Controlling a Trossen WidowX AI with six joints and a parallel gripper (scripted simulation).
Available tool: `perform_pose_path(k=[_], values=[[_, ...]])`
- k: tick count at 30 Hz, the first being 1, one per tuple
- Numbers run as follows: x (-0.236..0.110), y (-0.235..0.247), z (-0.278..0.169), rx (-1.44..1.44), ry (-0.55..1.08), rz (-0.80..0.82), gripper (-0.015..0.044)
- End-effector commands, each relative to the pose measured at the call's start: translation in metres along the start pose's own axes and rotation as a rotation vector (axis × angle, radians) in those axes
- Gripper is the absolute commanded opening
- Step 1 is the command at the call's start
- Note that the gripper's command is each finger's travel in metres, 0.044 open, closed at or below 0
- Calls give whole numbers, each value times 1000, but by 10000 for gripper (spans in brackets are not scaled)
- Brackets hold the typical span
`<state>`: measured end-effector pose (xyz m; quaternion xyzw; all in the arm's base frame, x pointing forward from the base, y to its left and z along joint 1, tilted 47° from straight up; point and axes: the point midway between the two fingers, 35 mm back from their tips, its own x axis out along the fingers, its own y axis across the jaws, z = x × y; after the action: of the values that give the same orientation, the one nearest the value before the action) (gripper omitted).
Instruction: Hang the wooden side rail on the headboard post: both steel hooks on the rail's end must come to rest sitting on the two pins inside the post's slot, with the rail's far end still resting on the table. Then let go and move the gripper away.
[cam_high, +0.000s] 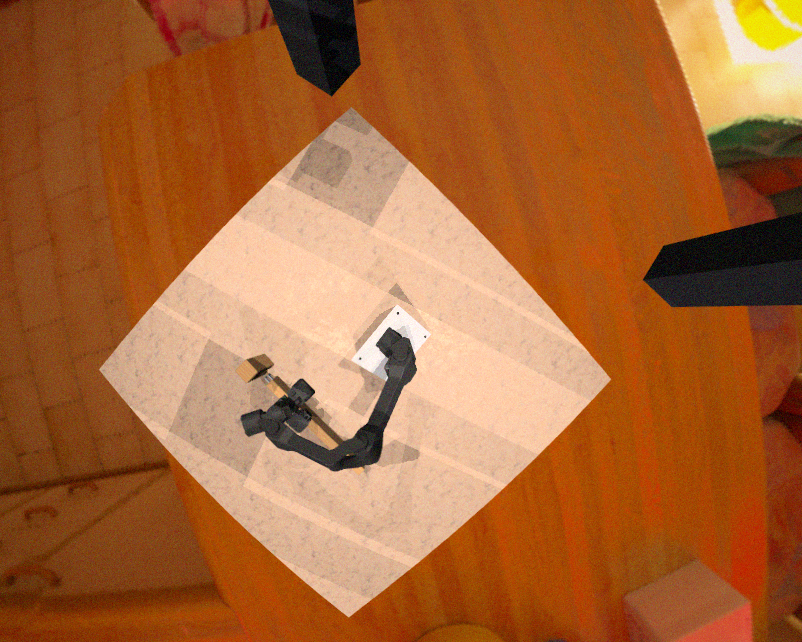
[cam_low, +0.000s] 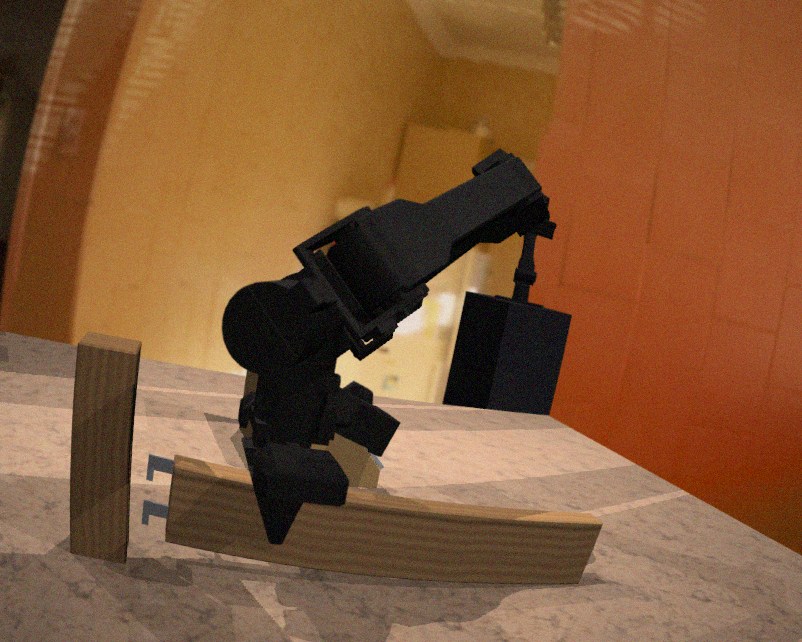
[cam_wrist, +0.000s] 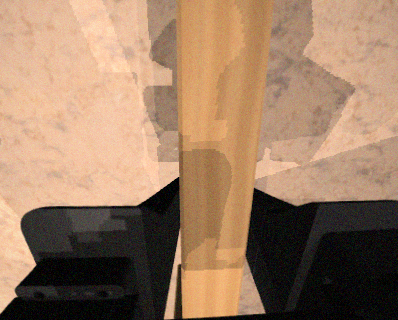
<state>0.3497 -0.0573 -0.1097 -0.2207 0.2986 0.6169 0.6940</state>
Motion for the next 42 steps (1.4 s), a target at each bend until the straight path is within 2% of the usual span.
perform_pose_path(k=[1,42], values=[[-2,0,-3,-1,2,-7,0],[-3,-1,-7,-1,2,-7,0]])
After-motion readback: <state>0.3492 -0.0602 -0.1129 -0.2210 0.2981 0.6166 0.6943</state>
